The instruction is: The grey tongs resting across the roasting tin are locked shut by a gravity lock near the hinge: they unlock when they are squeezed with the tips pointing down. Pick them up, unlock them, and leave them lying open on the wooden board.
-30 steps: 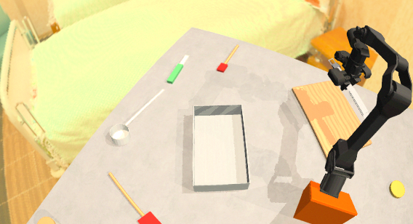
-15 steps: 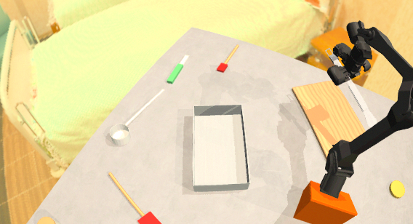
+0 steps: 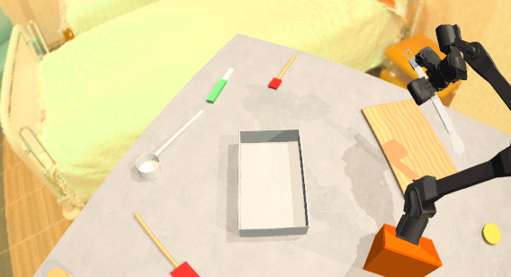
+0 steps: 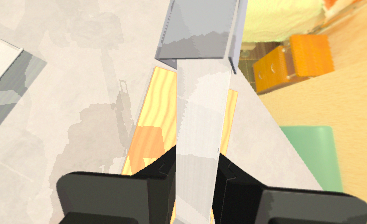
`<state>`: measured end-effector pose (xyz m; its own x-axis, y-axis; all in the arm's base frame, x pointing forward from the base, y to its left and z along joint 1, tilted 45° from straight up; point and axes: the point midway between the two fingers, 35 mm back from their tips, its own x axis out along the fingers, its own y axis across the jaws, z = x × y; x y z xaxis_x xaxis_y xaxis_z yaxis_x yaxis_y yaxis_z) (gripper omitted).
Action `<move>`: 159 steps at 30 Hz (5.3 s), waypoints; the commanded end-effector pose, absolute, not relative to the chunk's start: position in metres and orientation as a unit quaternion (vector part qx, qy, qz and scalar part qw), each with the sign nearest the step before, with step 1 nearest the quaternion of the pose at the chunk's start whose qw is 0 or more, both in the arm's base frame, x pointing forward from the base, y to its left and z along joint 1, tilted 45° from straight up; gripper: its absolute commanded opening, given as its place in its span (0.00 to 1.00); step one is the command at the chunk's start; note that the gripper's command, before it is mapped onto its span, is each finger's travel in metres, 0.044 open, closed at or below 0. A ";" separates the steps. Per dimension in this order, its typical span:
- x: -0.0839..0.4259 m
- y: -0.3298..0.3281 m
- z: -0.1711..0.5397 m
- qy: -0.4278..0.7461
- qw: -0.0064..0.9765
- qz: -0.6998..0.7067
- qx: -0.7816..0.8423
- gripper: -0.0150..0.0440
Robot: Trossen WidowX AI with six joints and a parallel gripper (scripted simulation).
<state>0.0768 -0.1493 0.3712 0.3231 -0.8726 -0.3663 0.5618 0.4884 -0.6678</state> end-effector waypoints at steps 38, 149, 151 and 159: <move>0.047 -0.130 0.381 0.156 0.840 -0.440 -0.276 0.00; 0.064 -0.131 0.382 0.257 0.803 -0.457 -0.282 0.00; 0.065 -0.133 0.382 0.266 0.801 -0.458 -0.279 0.00; 0.072 -0.139 0.381 0.291 0.791 -0.469 -0.262 0.00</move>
<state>0.0710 -0.1374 0.3775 0.4009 -0.8929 -0.2050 0.5821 0.4210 -0.6956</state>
